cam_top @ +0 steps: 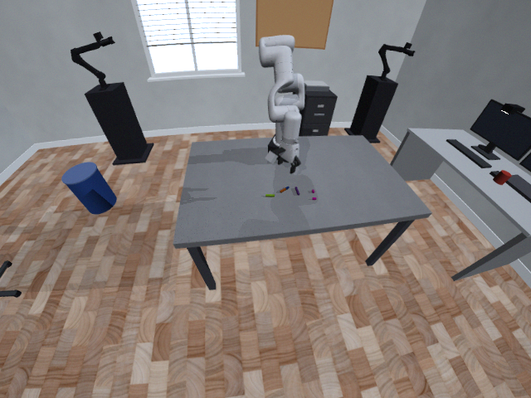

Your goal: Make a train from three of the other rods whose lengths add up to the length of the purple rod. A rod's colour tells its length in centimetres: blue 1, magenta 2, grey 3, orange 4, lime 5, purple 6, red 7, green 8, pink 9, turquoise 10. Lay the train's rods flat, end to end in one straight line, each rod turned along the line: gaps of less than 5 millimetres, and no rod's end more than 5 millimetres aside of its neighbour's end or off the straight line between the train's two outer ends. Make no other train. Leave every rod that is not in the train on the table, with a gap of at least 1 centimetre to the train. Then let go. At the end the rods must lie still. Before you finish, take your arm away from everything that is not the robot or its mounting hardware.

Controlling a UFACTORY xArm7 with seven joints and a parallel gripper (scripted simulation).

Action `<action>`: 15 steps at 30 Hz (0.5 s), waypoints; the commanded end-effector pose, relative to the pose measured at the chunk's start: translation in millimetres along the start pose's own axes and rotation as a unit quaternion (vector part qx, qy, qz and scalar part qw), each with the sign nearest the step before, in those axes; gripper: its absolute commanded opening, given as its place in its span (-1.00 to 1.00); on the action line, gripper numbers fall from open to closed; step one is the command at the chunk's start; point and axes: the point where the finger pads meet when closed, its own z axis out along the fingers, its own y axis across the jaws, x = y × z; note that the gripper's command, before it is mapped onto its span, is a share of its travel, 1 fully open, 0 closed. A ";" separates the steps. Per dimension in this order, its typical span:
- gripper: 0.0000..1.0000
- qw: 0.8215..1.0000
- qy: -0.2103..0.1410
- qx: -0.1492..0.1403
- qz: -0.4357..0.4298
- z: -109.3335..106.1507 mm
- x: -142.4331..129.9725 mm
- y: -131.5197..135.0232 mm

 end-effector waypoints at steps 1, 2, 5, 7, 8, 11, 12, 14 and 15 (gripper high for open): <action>1.00 1.000 0.000 0.000 0.000 -18.8 -0.3 0.4; 1.00 1.000 0.000 0.000 0.000 -20.5 -0.3 0.4; 1.00 1.000 0.000 0.000 0.000 -22.5 -0.3 0.4; 1.00 1.000 0.000 0.000 0.000 -22.6 -0.3 0.4; 1.00 1.000 0.000 0.000 0.000 -22.6 -0.3 0.4; 1.00 1.000 0.000 0.000 0.000 -22.6 -0.3 0.4; 1.00 1.000 0.000 0.000 0.000 -22.6 -0.3 0.4; 1.00 1.000 0.000 0.000 0.000 -22.6 -0.3 0.4; 1.00 1.000 0.000 0.000 0.000 -22.6 -0.3 0.4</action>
